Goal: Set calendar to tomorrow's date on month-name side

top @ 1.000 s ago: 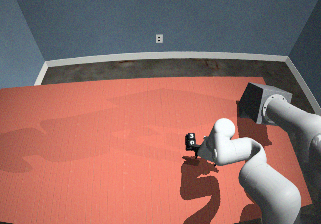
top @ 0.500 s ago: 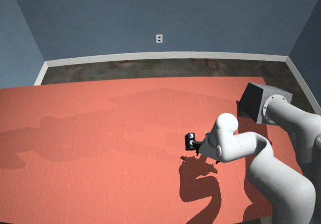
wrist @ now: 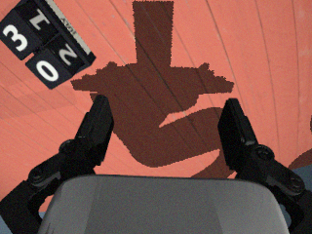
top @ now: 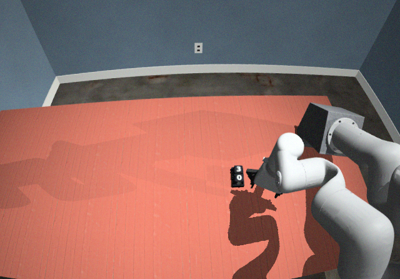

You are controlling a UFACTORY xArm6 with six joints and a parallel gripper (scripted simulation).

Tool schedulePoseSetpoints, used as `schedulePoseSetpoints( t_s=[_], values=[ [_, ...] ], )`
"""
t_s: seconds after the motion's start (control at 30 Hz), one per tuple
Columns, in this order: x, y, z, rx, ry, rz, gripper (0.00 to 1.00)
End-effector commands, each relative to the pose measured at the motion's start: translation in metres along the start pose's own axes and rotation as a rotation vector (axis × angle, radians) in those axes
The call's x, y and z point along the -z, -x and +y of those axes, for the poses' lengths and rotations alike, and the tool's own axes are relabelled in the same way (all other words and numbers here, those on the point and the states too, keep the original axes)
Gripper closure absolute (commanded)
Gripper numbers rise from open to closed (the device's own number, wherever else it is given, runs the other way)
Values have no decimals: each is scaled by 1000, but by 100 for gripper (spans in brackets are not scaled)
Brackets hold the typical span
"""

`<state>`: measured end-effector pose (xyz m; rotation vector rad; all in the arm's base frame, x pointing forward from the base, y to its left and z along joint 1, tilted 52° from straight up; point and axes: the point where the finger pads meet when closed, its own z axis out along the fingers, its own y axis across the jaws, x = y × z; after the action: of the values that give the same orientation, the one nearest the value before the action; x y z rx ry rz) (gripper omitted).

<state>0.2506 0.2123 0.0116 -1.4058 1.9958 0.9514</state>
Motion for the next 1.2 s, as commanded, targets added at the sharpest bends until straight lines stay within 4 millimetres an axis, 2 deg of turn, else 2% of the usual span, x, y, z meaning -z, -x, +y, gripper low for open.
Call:
schedulePoseSetpoints(
  t_s=[0.0,0.17,1.17],
  values=[
    [4,-11,4,-1,-1,0,0],
    [7,-21,8,-1,-1,0,0],
    [7,-21,8,-1,-1,0,0]
  ],
)
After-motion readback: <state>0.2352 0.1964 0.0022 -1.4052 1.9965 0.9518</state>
